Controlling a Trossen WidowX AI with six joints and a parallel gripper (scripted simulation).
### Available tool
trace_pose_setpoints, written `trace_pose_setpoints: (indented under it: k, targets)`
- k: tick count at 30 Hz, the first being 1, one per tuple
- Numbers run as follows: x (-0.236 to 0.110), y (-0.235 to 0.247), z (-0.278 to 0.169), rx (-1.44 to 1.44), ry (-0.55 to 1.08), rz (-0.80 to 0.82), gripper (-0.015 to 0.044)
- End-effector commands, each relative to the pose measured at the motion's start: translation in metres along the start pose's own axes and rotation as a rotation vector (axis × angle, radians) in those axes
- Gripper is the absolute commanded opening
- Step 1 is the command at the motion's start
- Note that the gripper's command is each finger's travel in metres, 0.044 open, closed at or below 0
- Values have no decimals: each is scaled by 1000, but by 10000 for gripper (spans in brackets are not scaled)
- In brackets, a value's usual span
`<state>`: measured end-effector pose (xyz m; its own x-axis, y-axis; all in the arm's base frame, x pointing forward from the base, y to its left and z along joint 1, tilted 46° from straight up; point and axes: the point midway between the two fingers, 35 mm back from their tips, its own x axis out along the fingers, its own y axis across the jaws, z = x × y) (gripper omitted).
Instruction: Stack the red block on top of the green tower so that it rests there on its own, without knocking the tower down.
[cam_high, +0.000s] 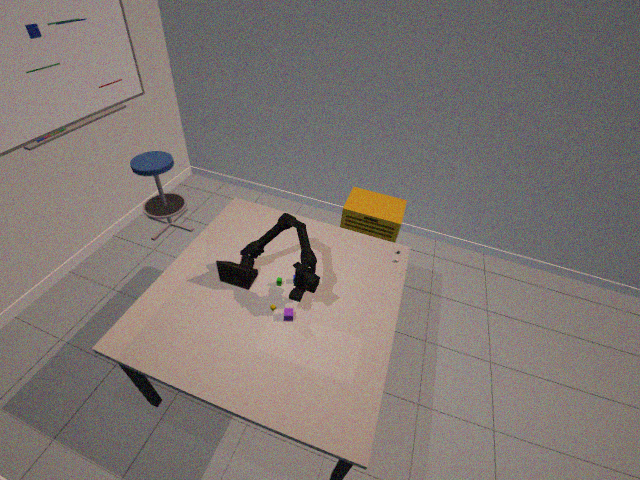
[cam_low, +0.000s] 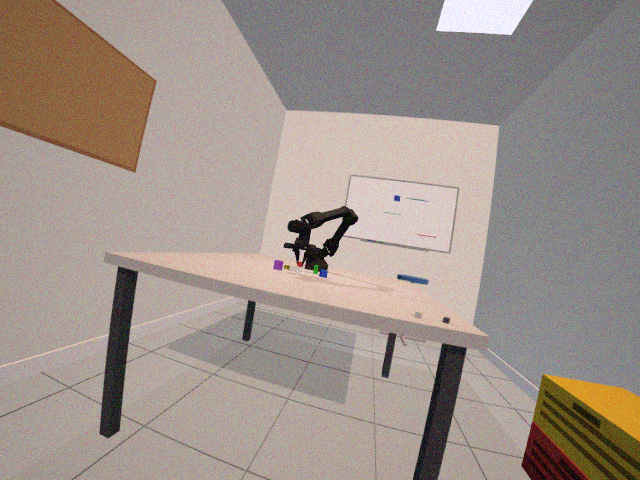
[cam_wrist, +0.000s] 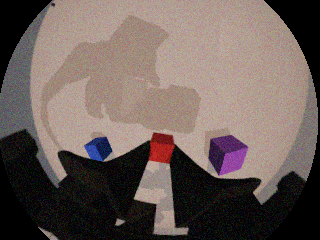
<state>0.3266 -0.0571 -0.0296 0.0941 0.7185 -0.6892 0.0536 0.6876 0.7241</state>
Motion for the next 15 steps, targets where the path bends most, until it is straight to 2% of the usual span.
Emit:
trace_pose_setpoints:
  k: [1,11,15]
  targets:
    - [-21,1,2,-13,-4,-8,0]
    - [-75,1,2,-13,-4,-10,0]
    - [-75,0,2,-6,-10,-7,0]
